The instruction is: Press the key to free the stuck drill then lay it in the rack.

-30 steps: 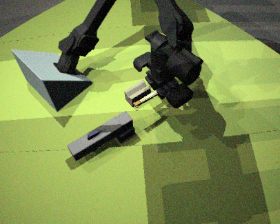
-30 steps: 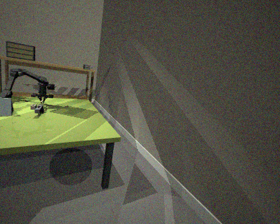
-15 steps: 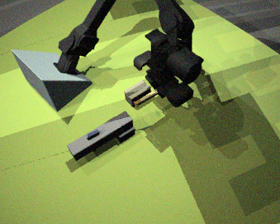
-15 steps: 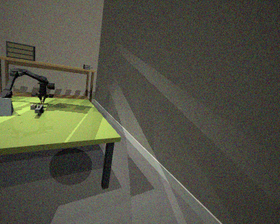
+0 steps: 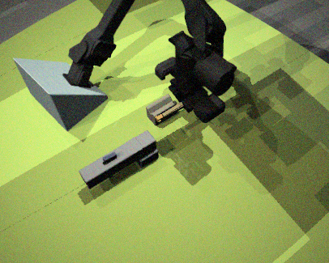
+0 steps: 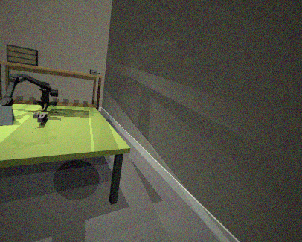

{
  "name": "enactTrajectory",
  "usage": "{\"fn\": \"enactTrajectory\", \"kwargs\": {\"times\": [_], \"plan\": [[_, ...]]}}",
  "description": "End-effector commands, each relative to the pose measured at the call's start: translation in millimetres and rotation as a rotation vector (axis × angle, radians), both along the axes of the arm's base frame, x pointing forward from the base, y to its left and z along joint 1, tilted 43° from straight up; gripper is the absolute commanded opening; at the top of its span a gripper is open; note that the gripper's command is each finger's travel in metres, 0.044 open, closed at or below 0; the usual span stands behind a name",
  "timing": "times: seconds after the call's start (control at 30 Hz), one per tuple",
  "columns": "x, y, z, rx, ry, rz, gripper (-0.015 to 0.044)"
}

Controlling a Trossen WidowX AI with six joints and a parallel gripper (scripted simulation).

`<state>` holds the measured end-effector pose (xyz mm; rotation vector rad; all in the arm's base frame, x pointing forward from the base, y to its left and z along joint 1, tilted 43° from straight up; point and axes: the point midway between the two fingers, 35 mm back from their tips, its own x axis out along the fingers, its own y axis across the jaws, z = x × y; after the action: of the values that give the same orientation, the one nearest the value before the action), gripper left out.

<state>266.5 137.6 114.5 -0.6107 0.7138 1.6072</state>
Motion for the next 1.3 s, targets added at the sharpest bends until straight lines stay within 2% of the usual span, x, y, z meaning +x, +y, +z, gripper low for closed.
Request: {"fn": "enactTrajectory", "kwargs": {"times": [0.0, 1.1, 1.27], "plan": [[-6.7, -0.2, 2.5, -0.001, -0.008, -0.006, 0.0], [-60.5, 0.3, 17.7, -0.001, -0.005, -0.006, 0.0], [-60.8, 6.3, 10.6, 0.0, -0.005, -0.006, 0.0]]}}
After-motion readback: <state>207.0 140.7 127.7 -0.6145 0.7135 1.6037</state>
